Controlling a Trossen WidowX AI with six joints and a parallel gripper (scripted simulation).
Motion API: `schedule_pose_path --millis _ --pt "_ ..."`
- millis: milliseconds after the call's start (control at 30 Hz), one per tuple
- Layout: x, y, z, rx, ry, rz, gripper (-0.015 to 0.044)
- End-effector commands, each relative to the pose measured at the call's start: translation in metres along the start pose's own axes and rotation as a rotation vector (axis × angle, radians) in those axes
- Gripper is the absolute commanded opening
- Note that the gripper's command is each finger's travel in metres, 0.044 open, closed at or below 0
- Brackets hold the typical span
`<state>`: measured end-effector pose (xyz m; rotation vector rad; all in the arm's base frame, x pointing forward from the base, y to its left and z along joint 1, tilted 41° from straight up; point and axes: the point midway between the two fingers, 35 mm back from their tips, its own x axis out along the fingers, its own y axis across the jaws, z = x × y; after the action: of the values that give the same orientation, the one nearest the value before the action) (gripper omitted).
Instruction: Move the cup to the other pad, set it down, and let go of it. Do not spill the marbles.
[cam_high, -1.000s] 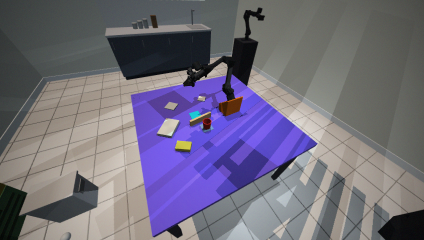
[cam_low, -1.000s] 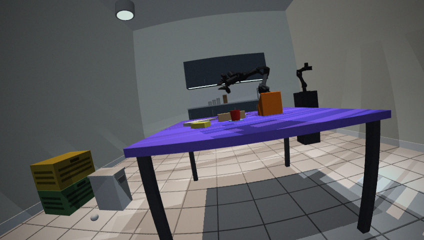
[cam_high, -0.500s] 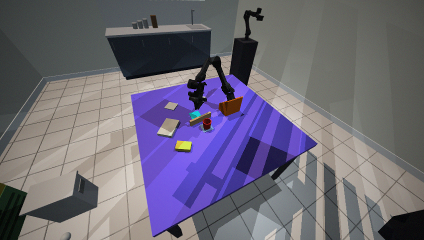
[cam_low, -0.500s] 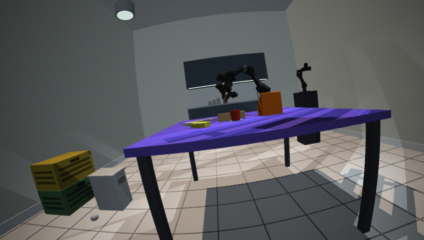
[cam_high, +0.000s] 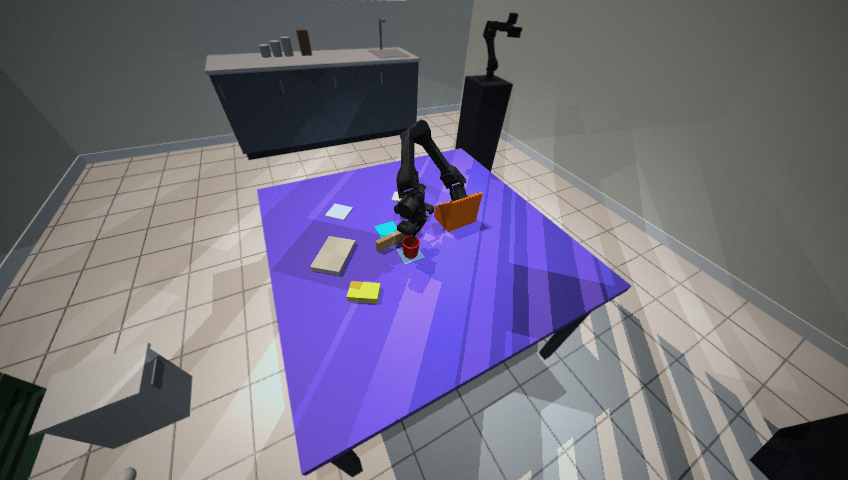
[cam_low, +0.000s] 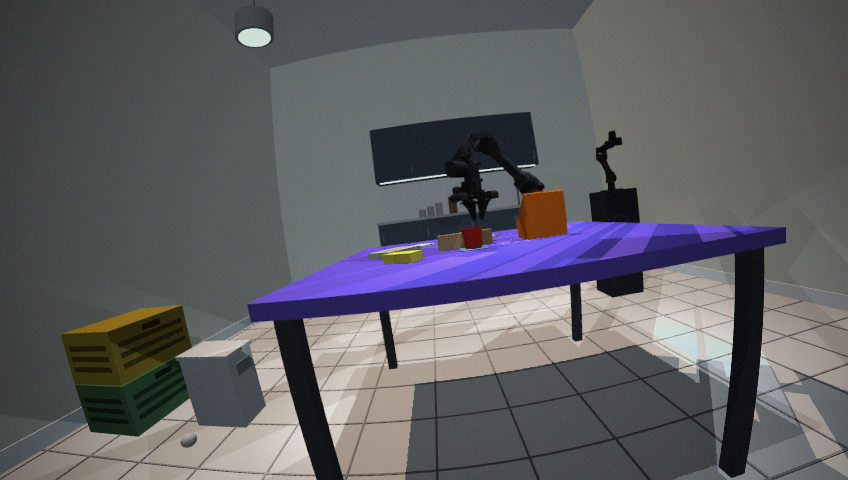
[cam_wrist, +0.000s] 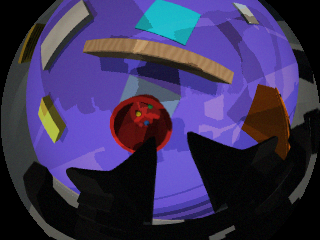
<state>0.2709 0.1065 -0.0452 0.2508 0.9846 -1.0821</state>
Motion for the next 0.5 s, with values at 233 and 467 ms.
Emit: schedule_pose_path --millis 233,467 --pt "0.008 0.001 0.001 0.014 -0.019 -0.005 0.0148" --pt "0.020 0.002 0.001 0.014 -0.019 -0.005 0.0148"
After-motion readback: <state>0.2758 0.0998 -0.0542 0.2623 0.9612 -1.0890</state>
